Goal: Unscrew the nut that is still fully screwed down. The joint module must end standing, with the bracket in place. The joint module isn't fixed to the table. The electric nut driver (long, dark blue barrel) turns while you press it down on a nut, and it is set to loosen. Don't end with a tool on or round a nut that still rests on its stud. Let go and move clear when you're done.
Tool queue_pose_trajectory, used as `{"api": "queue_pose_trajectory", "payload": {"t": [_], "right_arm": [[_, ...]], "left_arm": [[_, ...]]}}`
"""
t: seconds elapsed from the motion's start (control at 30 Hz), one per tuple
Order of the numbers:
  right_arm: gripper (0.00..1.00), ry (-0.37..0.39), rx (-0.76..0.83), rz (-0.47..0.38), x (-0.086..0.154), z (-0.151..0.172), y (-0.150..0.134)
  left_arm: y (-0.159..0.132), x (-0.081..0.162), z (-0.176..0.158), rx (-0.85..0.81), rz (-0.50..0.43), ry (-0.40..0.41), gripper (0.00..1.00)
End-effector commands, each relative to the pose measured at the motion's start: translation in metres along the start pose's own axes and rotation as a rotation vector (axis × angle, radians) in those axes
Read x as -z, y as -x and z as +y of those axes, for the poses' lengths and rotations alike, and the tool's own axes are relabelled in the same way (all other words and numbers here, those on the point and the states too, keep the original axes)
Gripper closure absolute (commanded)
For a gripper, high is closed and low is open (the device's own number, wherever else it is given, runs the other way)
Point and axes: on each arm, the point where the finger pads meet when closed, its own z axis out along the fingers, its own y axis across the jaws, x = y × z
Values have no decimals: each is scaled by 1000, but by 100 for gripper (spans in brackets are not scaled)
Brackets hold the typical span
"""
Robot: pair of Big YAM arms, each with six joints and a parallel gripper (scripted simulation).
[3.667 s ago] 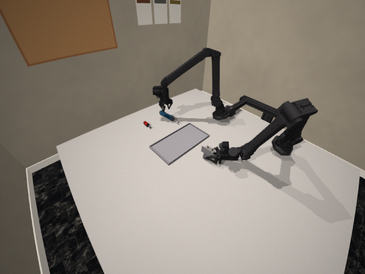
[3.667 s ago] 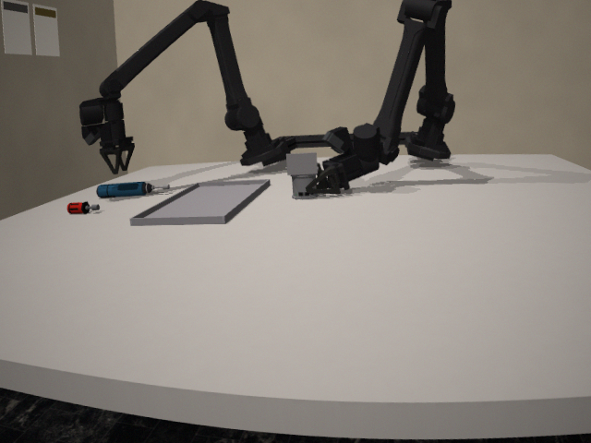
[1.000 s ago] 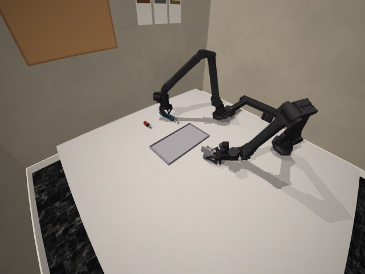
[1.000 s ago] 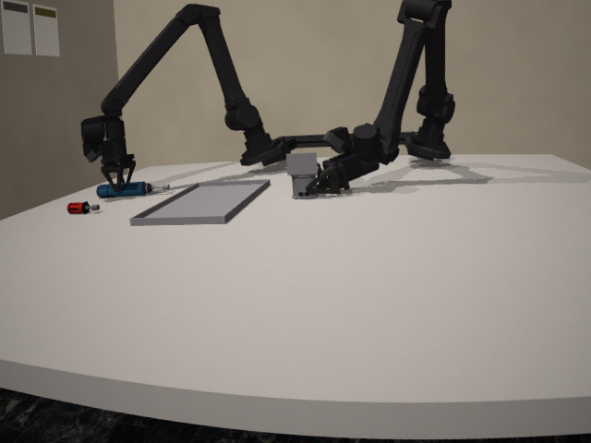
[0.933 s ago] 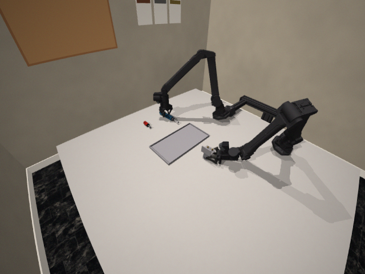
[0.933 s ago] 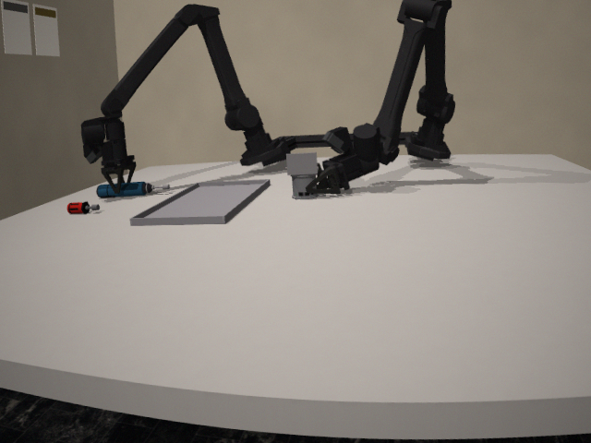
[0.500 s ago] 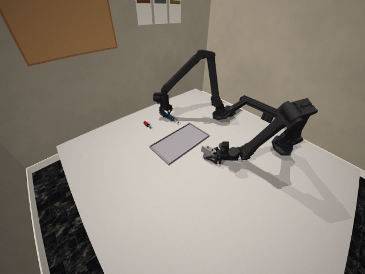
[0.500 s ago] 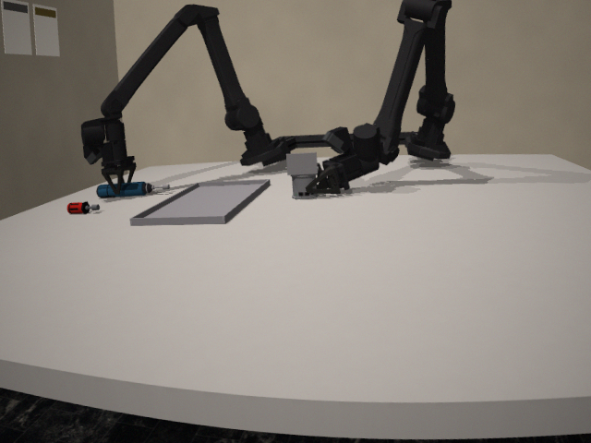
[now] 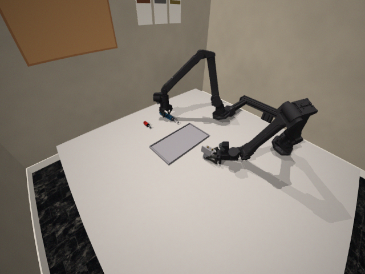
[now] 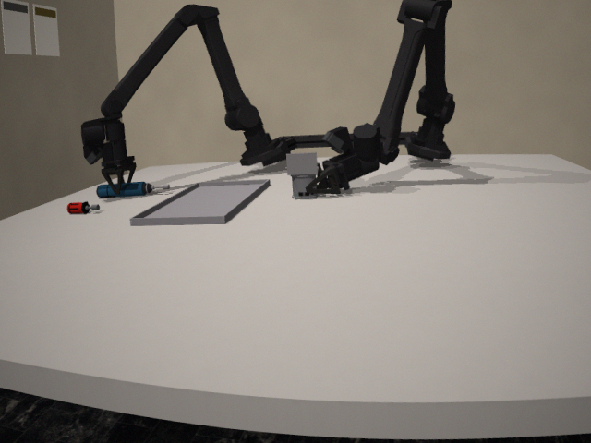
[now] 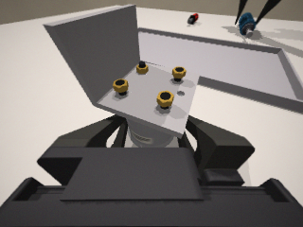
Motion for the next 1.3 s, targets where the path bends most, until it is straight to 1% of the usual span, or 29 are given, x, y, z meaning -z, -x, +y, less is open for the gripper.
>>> {"api": "queue_pose_trajectory", "payload": {"t": [0.0, 0.27, 0.3, 0.37, 1.1, 1.13, 1.27], "right_arm": [[35, 21, -3, -23, 8, 7, 10], [35, 21, -3, -23, 8, 7, 10], [35, 17, -4, -20, 5, -1, 6], [35, 15, -6, -18, 4, -2, 6], [35, 18, -5, -20, 5, -2, 5], [35, 19, -4, -20, 7, 5, 9], [35, 19, -4, -20, 7, 5, 9]], "left_arm": [[7, -4, 4, -9, -16, 7, 41], [7, -4, 4, -9, -16, 7, 41], [7, -4, 4, -9, -16, 7, 41], [7, -4, 4, -9, -16, 7, 41], [7, -4, 4, -9, -16, 7, 41], [7, -4, 4, -9, -16, 7, 41], [7, -4, 4, -9, -16, 7, 41]]}}
